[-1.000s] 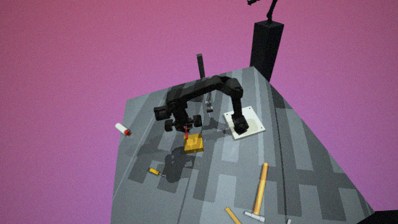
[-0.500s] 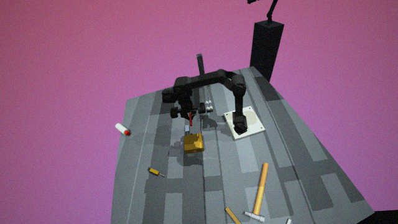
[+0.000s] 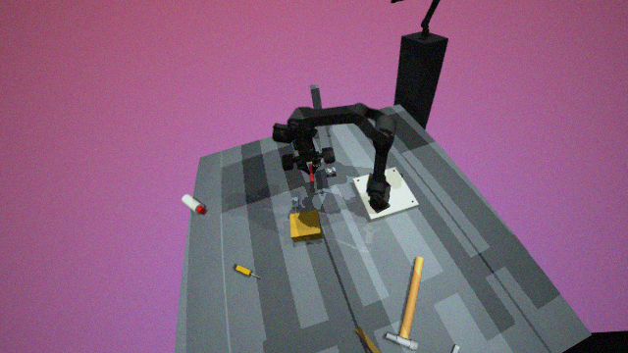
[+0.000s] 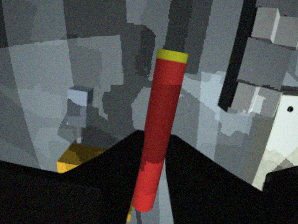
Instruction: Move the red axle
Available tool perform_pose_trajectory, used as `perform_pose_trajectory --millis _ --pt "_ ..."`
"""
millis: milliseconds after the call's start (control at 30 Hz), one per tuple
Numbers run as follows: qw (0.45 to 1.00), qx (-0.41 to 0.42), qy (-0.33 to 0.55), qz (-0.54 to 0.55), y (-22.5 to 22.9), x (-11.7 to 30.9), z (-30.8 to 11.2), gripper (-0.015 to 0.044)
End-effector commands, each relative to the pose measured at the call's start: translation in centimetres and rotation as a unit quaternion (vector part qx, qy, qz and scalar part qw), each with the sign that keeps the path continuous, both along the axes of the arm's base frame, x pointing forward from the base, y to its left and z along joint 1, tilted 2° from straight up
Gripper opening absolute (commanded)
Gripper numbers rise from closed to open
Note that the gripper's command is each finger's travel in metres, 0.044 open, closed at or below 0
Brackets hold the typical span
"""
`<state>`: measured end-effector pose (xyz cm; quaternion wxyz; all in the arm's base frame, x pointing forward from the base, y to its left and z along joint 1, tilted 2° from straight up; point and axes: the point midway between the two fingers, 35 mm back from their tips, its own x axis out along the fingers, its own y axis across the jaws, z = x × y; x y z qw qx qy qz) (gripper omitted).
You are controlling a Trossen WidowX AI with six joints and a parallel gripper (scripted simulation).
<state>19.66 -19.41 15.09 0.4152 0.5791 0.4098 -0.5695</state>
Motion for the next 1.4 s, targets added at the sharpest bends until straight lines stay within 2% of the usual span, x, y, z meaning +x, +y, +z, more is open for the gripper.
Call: perform_pose_trajectory --millis 0,533,1233,1367 --pt "1.0 0.0 0.003 0.001 -0.8 -1.8 -0.2 0.0" --pt "1.0 0.0 0.007 0.002 -2.6 -8.8 -0.8 0.0" --pt "1.0 0.0 0.008 0.004 -2.6 -8.9 -2.6 0.0" --pt "1.0 0.0 0.006 0.002 -2.7 -8.8 -2.3 0.0105"
